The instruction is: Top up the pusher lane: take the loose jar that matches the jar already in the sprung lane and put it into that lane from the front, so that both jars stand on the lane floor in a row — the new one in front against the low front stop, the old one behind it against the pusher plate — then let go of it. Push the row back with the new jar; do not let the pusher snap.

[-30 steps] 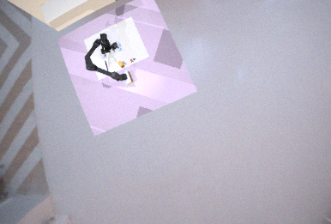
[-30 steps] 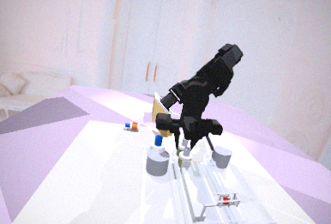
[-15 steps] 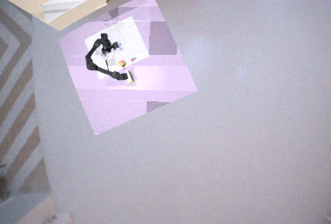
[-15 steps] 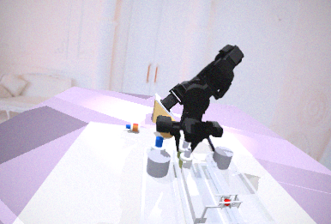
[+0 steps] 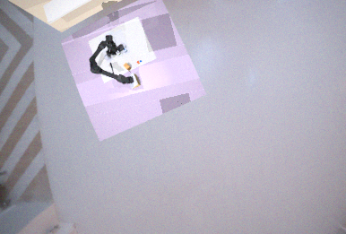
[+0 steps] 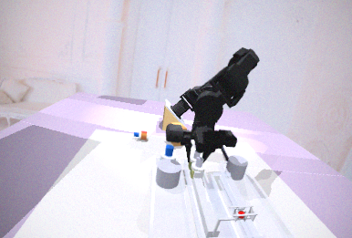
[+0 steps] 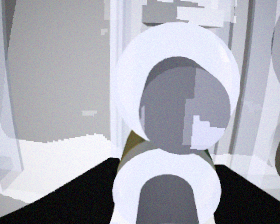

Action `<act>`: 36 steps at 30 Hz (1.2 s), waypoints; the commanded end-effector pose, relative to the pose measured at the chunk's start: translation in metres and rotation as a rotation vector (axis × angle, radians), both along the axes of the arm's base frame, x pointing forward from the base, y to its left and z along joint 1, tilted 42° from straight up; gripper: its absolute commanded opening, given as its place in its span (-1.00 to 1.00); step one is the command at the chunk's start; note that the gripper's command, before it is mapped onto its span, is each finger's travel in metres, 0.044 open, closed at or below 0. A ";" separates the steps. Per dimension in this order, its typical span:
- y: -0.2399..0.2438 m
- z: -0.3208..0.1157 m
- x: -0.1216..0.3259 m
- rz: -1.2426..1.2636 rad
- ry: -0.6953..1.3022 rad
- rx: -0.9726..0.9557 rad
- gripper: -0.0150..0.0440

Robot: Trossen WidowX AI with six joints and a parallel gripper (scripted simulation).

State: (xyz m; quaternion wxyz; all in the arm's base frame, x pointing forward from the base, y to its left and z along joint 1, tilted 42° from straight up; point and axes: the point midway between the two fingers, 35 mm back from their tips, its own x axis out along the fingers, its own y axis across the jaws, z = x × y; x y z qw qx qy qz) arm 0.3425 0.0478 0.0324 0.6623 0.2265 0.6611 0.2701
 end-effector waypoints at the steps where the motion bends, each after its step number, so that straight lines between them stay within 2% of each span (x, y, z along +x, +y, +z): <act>1: 0.003 0.000 0.002 -0.001 -0.009 0.007 -0.49; 36: 0.002 -0.001 -0.004 -0.001 -0.008 0.007 -0.49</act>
